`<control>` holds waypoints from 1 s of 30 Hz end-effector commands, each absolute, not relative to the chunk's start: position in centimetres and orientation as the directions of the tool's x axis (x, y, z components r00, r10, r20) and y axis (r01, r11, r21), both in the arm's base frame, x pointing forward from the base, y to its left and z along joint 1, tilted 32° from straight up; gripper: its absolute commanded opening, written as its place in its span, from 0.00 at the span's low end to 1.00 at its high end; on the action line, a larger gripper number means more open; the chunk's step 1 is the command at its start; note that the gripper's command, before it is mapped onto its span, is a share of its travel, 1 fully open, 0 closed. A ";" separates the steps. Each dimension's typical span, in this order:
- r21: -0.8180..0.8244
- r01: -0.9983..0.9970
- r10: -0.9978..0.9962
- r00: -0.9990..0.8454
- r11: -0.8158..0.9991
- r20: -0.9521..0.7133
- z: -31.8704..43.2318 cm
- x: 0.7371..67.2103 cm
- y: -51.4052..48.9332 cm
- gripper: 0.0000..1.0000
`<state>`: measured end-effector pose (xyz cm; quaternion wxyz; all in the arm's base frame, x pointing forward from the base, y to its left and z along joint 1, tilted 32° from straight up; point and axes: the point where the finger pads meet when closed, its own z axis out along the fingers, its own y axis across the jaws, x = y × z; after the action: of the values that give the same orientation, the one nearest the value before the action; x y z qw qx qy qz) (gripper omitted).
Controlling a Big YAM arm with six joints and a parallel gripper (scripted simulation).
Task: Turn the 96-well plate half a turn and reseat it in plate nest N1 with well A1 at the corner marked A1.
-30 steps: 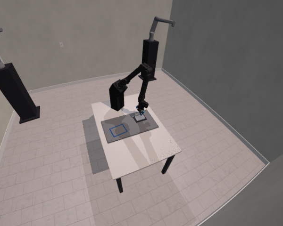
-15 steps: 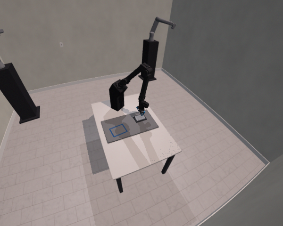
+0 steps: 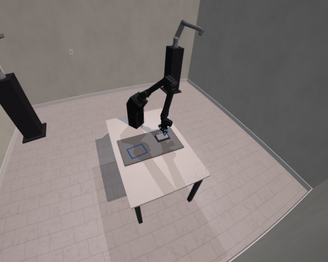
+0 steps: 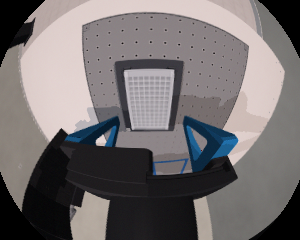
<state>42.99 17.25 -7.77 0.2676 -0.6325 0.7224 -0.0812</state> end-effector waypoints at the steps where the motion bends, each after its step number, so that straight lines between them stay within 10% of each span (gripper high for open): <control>1: -0.460 -0.869 -0.958 -0.049 0.181 -0.284 -8.5 43.3 17.5 1.00; 30: -0.457 -0.871 -0.957 -0.048 0.181 -0.287 -12.2 45.1 18.8 1.00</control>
<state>45.25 18.13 -11.24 0.2693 -0.6321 0.7220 -0.0820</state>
